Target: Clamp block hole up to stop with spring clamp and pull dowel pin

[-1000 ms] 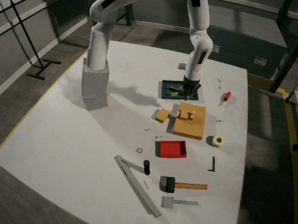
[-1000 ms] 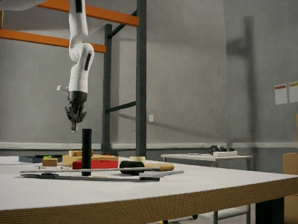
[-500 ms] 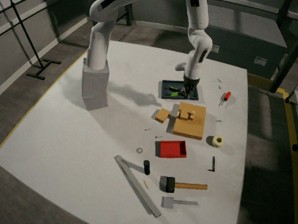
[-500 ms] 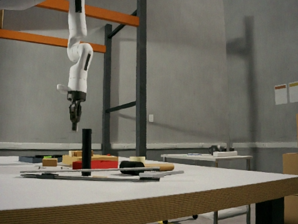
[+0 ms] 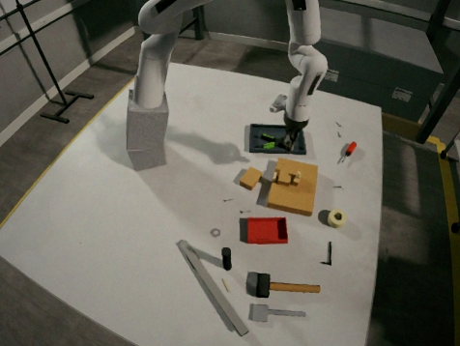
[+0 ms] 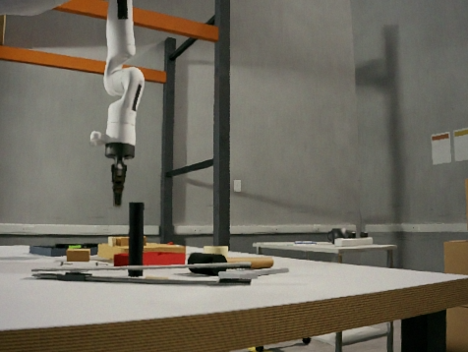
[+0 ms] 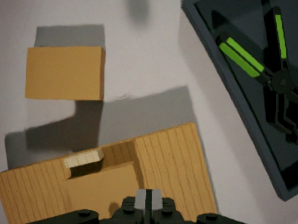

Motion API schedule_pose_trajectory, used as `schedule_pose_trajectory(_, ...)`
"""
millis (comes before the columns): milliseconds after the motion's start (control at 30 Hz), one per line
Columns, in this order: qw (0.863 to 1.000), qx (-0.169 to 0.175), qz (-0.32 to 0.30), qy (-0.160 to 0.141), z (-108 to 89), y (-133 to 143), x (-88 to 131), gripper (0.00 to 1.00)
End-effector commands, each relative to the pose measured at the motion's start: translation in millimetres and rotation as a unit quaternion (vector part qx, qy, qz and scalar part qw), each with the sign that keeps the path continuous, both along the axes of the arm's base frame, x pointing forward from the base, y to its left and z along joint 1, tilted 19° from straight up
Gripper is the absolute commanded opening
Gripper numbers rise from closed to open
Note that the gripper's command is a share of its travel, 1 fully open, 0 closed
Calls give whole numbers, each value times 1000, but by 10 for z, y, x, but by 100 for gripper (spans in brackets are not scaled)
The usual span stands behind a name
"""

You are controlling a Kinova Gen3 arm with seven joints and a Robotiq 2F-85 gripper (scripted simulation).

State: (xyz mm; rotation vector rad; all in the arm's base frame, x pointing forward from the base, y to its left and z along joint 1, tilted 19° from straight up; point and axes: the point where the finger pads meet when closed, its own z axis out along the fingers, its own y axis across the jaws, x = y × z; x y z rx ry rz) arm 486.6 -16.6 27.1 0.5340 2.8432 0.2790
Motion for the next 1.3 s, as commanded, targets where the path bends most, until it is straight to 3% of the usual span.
schedule_pose_trajectory(0,999,-7,31,-8,15,10,10,10)
schedule_pose_trajectory(567,994,-27,106,-26,40,44,29,10)
schedule_pose_trajectory(1267,990,-35,135,-34,51,58,38,10)
